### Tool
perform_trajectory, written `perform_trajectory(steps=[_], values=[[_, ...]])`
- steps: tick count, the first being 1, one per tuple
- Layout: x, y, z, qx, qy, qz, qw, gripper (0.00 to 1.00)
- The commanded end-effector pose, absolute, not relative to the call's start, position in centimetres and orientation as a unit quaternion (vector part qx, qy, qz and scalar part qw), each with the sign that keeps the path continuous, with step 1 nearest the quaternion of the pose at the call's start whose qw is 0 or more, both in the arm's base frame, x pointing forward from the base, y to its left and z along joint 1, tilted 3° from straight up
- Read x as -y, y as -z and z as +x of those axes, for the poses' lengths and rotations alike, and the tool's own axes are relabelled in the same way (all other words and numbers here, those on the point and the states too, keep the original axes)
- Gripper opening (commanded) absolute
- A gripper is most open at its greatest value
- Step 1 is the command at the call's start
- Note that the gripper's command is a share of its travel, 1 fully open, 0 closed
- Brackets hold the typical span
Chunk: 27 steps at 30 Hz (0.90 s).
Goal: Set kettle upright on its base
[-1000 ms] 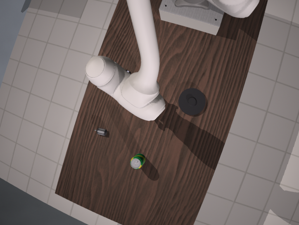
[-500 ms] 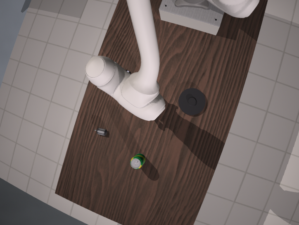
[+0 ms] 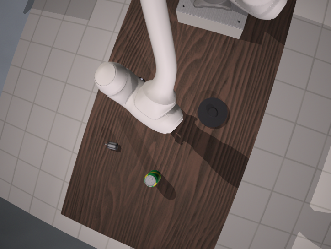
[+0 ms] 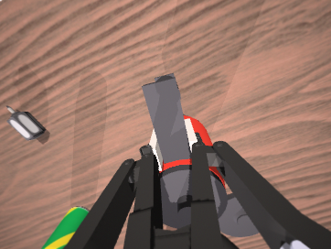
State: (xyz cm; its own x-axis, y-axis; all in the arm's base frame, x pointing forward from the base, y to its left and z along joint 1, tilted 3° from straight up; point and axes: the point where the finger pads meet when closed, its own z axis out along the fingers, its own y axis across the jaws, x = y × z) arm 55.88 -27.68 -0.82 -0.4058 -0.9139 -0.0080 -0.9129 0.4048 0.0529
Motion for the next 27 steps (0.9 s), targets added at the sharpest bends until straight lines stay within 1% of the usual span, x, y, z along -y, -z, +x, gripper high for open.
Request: perform_trajectory(steps=[1,12,27], values=[[27.7,0.8,55.9,0.838,0.024,0.545,0.011,0.1],[27.7,0.5,55.9,0.838,0.024,0.545,0.011,0.1],[27.8,-1.4,56.0,0.838,0.024,0.545,0.011,0.1]])
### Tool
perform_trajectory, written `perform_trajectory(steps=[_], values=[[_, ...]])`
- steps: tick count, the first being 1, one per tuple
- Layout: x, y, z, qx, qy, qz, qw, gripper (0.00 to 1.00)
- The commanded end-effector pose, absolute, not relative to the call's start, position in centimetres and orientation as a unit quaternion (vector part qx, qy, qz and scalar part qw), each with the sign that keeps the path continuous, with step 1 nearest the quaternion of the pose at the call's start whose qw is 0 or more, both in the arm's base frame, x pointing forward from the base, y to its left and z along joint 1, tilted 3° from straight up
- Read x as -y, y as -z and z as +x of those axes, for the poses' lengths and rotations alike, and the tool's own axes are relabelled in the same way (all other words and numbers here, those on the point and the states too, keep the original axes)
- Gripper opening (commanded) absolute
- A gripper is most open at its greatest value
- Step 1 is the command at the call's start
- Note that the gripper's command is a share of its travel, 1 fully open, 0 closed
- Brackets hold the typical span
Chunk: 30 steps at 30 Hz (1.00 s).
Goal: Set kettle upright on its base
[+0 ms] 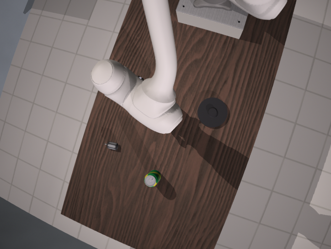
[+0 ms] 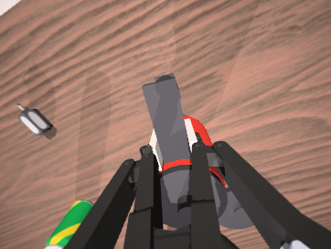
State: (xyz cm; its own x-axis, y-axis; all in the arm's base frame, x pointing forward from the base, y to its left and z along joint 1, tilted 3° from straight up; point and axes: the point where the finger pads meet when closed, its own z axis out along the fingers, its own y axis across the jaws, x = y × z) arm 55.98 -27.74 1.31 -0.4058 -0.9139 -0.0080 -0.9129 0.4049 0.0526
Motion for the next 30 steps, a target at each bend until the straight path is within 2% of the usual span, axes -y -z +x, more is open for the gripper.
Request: perform_trajectory(steps=[1,30], values=[[27.8,-1.6,56.0,0.838,0.024,0.545,0.011,0.1],[27.8,-3.9,56.1,0.838,0.024,0.545,0.011,0.1]])
